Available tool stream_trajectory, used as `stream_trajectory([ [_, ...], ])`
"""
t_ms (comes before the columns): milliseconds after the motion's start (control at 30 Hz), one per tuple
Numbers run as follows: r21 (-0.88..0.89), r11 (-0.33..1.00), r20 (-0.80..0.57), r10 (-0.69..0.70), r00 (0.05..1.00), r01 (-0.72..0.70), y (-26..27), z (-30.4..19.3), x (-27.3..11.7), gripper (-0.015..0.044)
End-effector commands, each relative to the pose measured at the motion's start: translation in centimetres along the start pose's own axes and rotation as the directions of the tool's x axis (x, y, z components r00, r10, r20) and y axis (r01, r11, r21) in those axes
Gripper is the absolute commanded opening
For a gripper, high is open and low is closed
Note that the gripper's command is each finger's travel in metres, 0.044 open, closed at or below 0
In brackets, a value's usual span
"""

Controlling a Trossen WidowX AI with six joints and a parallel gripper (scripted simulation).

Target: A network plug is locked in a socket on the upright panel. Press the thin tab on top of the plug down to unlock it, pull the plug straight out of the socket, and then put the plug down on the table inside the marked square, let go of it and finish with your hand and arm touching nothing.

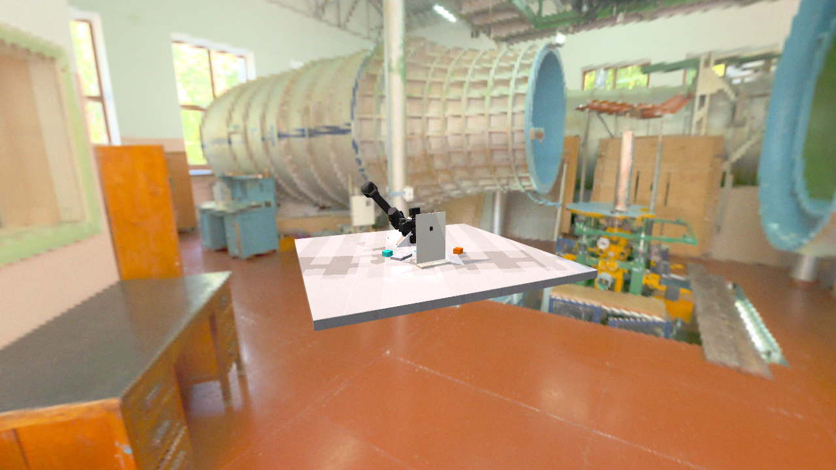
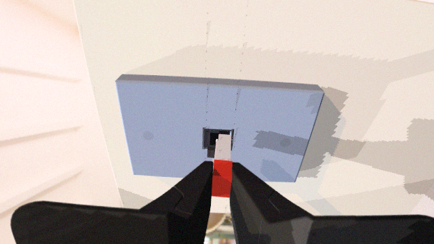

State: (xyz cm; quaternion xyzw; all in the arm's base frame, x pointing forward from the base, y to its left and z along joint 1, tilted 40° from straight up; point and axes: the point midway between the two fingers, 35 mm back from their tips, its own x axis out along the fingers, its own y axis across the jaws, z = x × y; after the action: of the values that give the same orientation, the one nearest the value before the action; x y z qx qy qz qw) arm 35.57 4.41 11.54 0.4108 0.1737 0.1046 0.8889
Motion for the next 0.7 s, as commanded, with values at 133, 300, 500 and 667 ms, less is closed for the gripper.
stream_trajectory([
  [133,-0.001,1.0,-0.006,-0.004,1.0,0.004,-0.15,-0.2,-0.48,0.0],
  [300,-0.001,1.0,-0.006,-0.004,1.0,0.004,-0.15,-0.19,-0.7,0.0],
  [500,-0.001,1.0,-0.006,-0.004,1.0,0.004,-0.15,-0.17,-0.96,0.0],
  [667,-0.001,1.0,-0.006,-0.004,1.0,0.004,-0.15,-0.16,-1.17,0.0],
])
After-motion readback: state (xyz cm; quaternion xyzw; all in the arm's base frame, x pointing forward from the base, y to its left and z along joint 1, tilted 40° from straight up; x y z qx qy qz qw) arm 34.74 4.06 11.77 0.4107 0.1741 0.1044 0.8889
